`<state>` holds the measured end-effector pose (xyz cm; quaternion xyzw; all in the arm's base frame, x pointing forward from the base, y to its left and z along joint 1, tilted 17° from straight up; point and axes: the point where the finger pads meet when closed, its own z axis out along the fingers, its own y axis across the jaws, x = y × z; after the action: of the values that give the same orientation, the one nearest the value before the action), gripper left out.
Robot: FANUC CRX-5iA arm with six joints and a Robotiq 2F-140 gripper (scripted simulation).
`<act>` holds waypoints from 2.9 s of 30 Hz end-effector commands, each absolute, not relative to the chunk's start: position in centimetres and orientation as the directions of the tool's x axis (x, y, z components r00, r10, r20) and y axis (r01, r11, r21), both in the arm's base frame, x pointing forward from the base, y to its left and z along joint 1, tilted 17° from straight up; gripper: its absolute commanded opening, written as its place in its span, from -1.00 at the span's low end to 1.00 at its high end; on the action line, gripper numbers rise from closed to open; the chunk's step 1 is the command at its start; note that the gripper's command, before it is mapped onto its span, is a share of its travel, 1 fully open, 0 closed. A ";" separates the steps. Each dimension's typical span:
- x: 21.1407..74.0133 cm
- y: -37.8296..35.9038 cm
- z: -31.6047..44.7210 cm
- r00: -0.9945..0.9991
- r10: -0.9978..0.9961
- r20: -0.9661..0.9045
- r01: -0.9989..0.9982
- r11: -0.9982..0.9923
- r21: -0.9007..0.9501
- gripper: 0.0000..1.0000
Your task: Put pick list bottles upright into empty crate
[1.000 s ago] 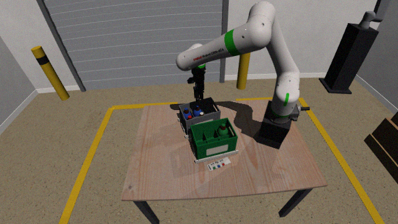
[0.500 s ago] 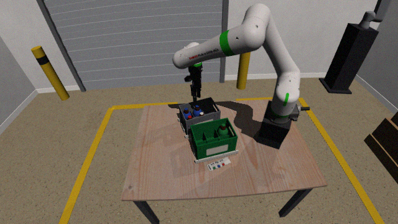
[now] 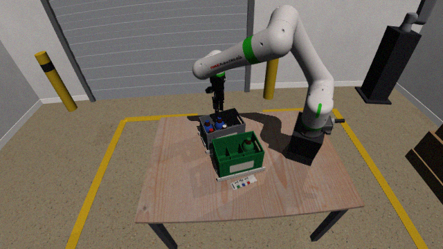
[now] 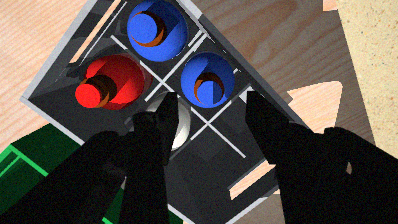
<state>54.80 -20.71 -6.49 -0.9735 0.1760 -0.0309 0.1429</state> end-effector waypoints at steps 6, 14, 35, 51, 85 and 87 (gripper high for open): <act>54.9 -20.6 -7.1 0.936 -0.352 0.012 -0.333 -0.898 -0.288 -0.12; 55.1 -20.3 -8.1 0.936 -0.352 0.012 -0.333 -0.898 -0.288 -0.12; 55.3 -19.7 -10.3 0.936 -0.352 0.012 -0.333 -0.898 -0.289 -0.12; 55.5 -19.2 -12.2 0.936 -0.352 0.012 -0.333 -0.898 -0.289 -0.12; 55.6 -19.0 -12.7 0.936 -0.352 0.012 -0.333 -0.898 -0.289 -0.80; 55.6 -19.0 -12.7 0.936 -0.352 0.012 -0.333 -0.898 -0.289 -0.80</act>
<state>55.53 -18.95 -12.78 -0.9735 0.1760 -0.0309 0.1429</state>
